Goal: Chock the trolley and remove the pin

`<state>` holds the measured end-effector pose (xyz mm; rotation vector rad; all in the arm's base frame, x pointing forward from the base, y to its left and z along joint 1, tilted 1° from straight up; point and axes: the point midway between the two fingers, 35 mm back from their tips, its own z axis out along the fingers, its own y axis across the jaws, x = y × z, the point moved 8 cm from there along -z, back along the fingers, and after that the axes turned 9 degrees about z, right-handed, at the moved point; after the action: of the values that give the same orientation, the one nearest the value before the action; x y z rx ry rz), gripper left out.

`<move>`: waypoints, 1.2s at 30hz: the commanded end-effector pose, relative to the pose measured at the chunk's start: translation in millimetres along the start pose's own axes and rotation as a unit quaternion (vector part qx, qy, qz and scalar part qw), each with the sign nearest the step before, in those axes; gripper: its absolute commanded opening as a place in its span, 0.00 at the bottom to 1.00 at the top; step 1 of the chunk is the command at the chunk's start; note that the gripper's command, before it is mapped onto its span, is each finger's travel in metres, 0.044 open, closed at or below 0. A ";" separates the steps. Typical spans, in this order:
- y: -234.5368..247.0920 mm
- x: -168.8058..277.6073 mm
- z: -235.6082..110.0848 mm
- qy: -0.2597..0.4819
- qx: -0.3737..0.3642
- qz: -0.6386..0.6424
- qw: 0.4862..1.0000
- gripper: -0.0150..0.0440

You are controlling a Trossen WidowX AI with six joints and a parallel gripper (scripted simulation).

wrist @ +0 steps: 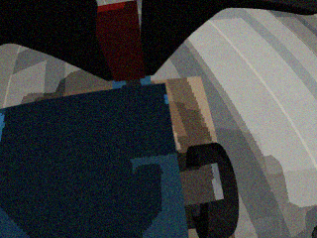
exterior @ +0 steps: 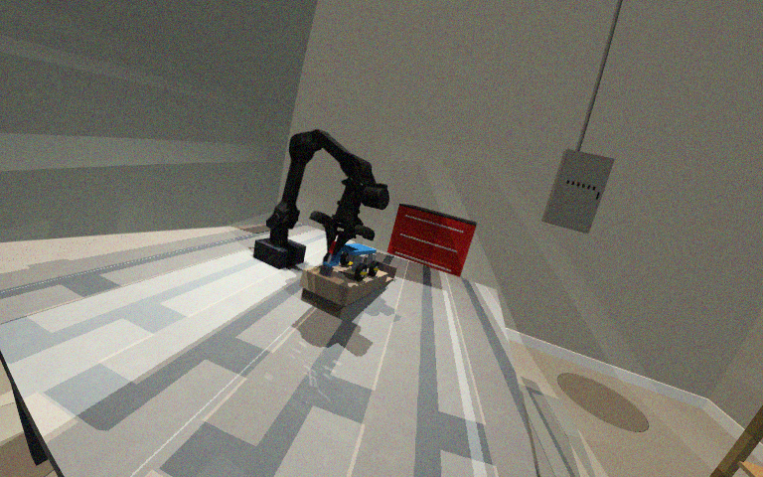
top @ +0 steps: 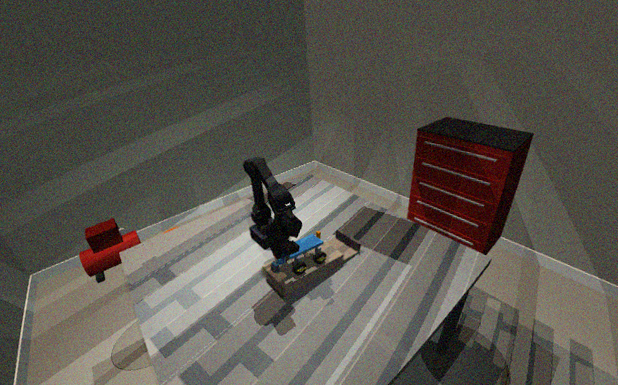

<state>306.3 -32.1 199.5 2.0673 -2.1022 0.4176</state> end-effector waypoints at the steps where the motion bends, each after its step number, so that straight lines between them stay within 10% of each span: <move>1: -0.3 0.9 -5.0 0.002 0.001 0.002 1.000 0.25; 36: -2.6 6.9 -29.6 0.002 0.001 0.002 1.000 0.25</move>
<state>305.6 -27.9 227.4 2.0683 -2.1051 0.4167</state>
